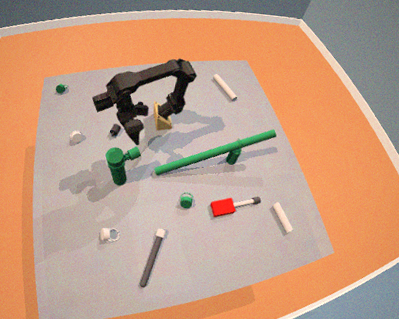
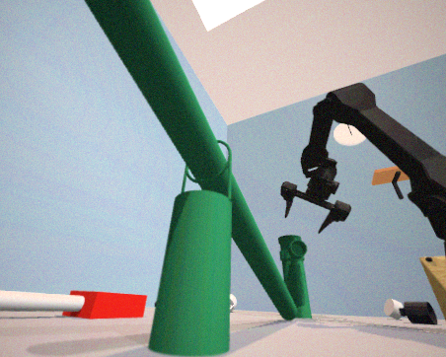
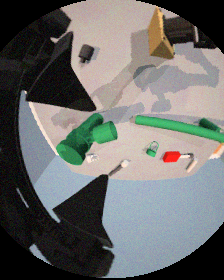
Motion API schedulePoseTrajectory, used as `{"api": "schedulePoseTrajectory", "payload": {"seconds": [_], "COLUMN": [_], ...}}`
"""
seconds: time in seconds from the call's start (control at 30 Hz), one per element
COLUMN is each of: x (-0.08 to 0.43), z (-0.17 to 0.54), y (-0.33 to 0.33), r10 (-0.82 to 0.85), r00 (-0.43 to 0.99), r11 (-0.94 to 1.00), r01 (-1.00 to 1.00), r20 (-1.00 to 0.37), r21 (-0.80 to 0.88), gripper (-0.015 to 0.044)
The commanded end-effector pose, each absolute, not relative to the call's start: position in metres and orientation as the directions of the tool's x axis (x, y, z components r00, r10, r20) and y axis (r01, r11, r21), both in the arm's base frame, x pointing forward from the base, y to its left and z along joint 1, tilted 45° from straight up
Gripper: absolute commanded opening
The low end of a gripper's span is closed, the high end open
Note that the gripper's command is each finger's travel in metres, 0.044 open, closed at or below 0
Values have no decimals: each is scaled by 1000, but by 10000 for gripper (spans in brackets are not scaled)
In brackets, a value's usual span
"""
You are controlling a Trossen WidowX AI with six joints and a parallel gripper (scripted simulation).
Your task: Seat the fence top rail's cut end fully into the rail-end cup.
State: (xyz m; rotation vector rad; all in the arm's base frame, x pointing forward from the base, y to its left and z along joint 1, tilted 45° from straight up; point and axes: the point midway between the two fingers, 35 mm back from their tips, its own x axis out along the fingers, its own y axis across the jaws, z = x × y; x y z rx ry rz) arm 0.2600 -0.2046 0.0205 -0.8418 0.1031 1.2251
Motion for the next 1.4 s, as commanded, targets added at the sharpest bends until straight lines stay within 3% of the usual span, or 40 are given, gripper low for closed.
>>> {"api": "schedulePoseTrajectory", "payload": {"seconds": [0.0, 1.37], "x": [260, 276], "z": [19, -27], "y": [-207, -149], "r10": [784, 792], "r00": [372, 361], "r11": [61, 17], "r01": [-843, -819], "r20": [-497, -492], "r21": [-534, -574], "gripper": [440, 440]}}
